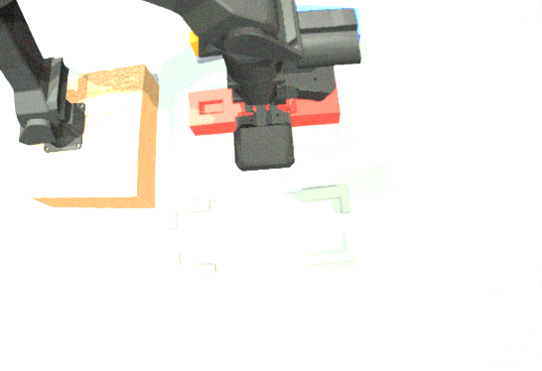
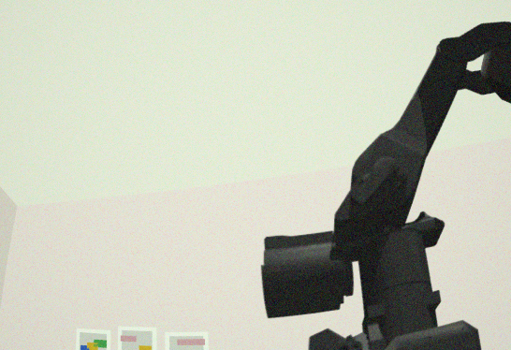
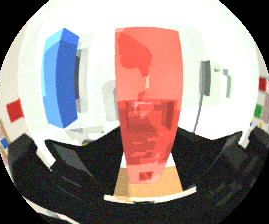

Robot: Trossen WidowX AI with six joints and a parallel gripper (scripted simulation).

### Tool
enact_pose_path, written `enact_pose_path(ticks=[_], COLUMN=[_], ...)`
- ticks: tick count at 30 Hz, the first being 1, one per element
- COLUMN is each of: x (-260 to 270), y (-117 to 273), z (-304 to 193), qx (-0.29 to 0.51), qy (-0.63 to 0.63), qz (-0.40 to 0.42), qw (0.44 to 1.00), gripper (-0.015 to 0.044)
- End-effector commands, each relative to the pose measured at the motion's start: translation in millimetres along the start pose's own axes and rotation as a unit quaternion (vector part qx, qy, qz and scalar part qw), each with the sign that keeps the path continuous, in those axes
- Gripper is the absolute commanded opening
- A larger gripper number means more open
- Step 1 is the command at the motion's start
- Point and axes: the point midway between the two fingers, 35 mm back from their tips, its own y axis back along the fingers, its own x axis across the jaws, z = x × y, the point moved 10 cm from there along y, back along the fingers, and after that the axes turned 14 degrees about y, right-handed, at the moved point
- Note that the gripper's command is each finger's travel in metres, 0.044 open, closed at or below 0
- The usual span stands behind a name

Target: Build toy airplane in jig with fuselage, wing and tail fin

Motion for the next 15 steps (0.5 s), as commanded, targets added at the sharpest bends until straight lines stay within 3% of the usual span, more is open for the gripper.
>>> enact_pose_path(ticks=[1, 15], x=[-0.7, -0.9], y=[15.1, 58.0], z=[3.3, 3.8], qx=[-0.005, -0.005], qy=[0.0, 0.0], qz=[0.0, 0.0], qw=[1.0, 1.0], gripper=[0.0, 0.0])
